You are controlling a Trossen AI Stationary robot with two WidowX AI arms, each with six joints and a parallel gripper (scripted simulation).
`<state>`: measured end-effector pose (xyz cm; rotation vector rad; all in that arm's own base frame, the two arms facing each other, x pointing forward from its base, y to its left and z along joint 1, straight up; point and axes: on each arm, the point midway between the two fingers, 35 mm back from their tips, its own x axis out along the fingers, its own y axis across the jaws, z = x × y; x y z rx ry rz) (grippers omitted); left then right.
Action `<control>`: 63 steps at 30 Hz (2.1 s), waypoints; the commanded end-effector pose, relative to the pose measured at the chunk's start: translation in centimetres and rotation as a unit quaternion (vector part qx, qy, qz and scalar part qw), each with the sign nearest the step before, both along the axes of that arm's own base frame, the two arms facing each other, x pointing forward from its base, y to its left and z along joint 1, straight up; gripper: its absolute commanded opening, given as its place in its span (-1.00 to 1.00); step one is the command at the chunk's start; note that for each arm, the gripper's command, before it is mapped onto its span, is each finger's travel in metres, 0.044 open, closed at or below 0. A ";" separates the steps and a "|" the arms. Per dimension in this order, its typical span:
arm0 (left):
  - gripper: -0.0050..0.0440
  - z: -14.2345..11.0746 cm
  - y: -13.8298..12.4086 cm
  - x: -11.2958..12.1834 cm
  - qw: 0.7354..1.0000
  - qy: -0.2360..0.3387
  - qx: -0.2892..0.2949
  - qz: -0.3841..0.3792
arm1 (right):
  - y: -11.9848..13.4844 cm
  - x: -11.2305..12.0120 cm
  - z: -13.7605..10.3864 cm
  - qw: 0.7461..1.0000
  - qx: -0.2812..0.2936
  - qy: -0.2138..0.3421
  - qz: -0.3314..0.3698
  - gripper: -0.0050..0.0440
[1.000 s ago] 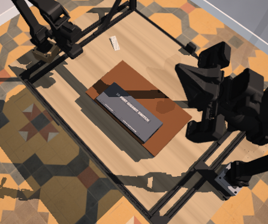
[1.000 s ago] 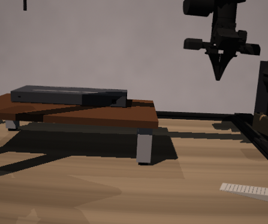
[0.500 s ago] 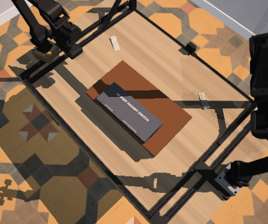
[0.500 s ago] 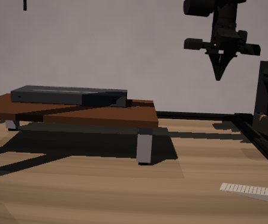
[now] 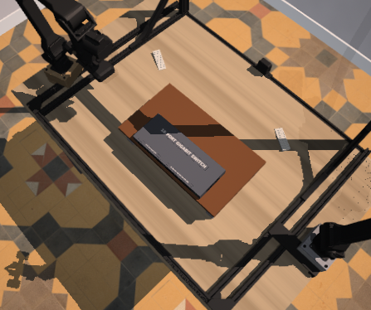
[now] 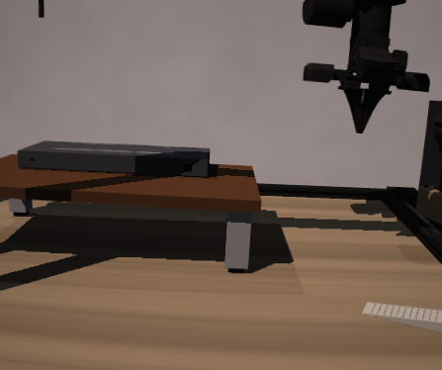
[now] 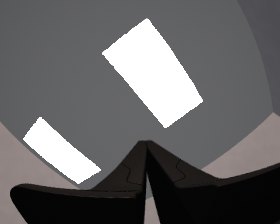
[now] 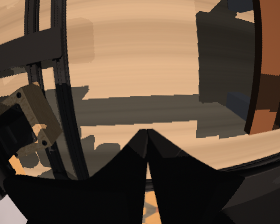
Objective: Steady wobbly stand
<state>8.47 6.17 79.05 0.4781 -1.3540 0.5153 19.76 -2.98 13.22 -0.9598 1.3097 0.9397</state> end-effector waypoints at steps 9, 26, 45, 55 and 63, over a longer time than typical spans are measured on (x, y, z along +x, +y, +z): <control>-0.80 1.3 -4.4 -6.2 0.991 -0.111 0.072 0.011 | 0.0 0.0 0.0 1.000 0.000 0.000 0.000 -0.80; -0.80 1.3 -5.8 -6.5 0.961 -0.138 0.046 -0.237 | 0.0 0.0 0.0 1.000 0.000 0.000 0.000 -0.80; -0.80 1.3 -5.9 -6.5 0.954 -0.141 0.042 -0.261 | 0.0 0.0 0.0 1.000 0.000 0.000 0.000 -0.80; -0.80 -0.1 -4.6 2.4 0.967 0.001 -0.014 -0.254 | 0.0 0.0 0.0 1.000 0.000 0.000 0.000 -0.80; -0.80 -4.5 -3.2 12.4 0.952 0.168 -0.082 -0.241 | 0.0 0.0 0.0 1.000 0.000 0.000 0.000 -0.80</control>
